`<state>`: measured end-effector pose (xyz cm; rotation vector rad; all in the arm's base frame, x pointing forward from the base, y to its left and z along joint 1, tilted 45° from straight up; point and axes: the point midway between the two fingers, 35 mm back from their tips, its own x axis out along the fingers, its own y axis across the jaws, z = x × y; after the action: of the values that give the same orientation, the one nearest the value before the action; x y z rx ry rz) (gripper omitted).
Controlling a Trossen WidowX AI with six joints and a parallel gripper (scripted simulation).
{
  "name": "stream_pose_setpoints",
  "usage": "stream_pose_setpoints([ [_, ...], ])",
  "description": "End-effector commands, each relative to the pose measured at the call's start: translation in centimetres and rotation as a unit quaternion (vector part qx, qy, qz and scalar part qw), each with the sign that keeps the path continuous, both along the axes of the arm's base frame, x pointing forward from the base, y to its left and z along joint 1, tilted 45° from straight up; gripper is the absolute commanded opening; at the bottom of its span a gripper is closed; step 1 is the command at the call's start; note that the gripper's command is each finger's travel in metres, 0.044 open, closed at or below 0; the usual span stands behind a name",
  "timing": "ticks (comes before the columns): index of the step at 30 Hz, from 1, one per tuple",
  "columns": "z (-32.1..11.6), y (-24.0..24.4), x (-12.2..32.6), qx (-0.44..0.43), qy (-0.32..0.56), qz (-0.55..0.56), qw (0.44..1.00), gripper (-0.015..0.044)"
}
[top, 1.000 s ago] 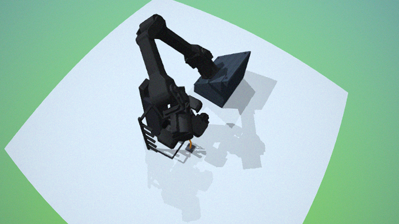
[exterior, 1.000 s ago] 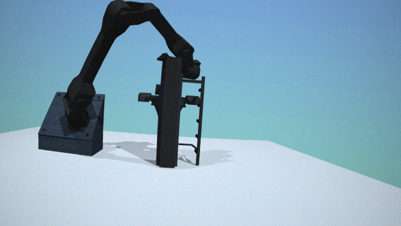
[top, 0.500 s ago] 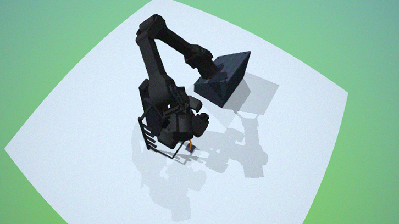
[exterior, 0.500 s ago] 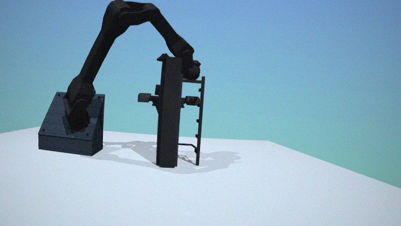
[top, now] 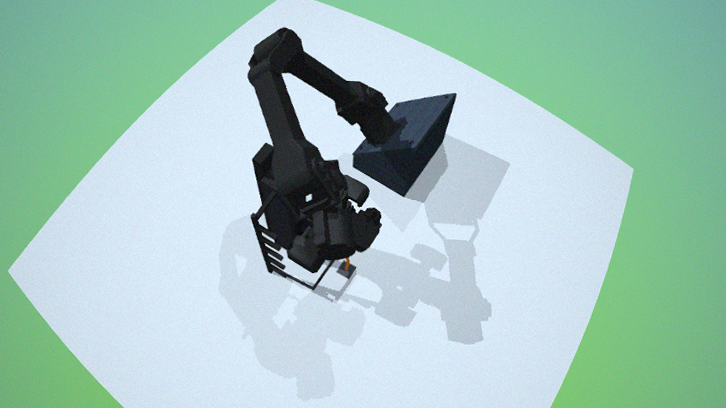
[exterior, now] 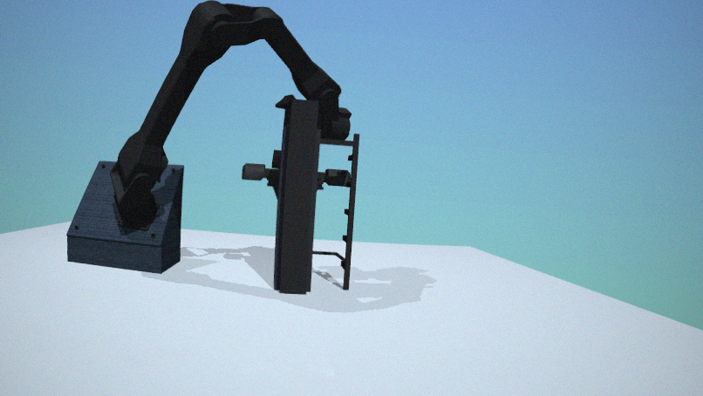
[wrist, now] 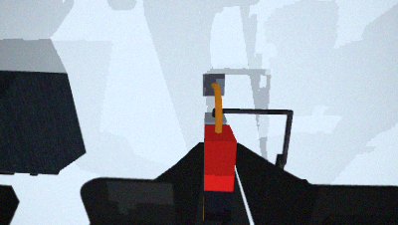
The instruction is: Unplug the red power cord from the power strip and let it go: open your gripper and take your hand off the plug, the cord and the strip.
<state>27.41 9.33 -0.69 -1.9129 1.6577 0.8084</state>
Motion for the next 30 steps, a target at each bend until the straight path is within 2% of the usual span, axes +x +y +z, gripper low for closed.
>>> stream_pose_setpoints([
  [1,-1.0,1.6,-0.1,0.013,0.0,0.003,1.0,0.0],
  [29,-3.7,5.2,-1.0,0.013,0.002,0.004,1.0,0.0],
  [30,-3.6,5.0,-0.9,0.013,0.002,0.004,1.0,0.0026],
])
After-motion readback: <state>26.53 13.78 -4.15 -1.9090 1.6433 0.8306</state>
